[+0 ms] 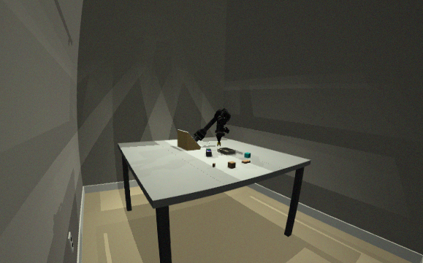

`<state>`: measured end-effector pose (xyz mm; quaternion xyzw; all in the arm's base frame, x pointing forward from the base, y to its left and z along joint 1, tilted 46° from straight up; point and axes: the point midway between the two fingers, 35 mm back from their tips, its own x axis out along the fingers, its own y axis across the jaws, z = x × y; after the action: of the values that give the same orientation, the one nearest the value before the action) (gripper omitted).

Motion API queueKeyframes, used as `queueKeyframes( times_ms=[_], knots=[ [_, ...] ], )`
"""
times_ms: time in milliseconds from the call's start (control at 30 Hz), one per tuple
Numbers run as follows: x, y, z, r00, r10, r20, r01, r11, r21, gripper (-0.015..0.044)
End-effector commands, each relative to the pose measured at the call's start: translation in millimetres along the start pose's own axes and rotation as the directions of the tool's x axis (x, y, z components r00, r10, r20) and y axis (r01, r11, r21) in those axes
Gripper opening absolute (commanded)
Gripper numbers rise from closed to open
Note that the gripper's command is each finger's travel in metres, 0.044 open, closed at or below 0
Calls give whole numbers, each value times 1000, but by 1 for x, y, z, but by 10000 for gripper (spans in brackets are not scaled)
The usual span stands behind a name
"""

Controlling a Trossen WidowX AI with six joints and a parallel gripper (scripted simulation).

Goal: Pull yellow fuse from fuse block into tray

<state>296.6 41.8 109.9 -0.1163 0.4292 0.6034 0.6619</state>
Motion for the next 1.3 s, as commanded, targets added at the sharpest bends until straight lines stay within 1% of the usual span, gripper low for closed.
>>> queueKeyframes(
  times_ms=[0,233,467,1267],
  knots=[
    [-2,16,30,1000,-2,10,2,1000,0,0],
    [-2,46,71,1000,10,22,-9,1000,-3,0],
    [-1,47,72,1000,10,22,-10,1000,-3,0],
    [37,47,74,1000,10,24,-10,1000,-4,0]
  ],
)
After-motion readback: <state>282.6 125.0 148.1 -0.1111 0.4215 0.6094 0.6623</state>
